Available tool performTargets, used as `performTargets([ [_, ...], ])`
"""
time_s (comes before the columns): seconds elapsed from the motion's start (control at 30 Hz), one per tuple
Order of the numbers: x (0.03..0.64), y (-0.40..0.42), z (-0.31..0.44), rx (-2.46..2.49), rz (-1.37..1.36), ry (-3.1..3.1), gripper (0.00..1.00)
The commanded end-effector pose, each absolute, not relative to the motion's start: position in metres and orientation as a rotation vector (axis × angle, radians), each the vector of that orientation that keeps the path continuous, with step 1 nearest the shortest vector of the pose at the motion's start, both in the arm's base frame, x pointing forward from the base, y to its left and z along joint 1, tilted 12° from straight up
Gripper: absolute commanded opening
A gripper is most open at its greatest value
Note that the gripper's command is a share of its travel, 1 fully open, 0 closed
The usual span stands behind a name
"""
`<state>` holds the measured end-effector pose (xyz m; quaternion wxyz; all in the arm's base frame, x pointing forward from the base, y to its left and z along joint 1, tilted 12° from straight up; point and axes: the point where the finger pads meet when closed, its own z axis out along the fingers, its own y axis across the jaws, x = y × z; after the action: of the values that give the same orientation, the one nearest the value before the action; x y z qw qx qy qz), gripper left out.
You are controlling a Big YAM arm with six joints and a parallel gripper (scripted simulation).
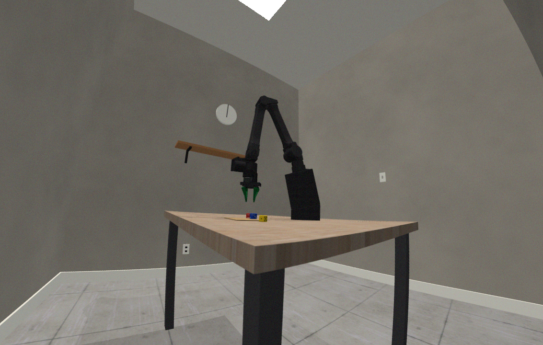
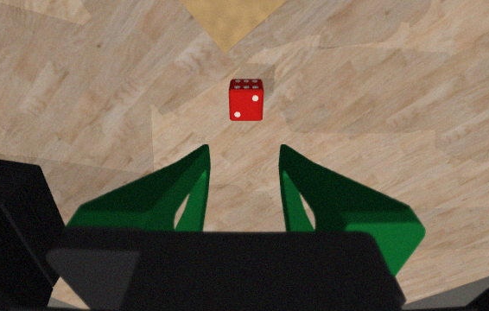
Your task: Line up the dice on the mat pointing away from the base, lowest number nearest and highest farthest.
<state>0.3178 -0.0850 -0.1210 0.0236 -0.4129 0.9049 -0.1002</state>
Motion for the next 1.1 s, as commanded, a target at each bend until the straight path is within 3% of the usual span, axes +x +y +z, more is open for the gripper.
performTargets([
  [0.0, 0.325, -0.085, -0.113, -1.277, -0.339, 2.761, 0.39],
  [1.07, 0.325, -0.090, -0.128, -1.274, -0.325, 2.782, 0.39],
])
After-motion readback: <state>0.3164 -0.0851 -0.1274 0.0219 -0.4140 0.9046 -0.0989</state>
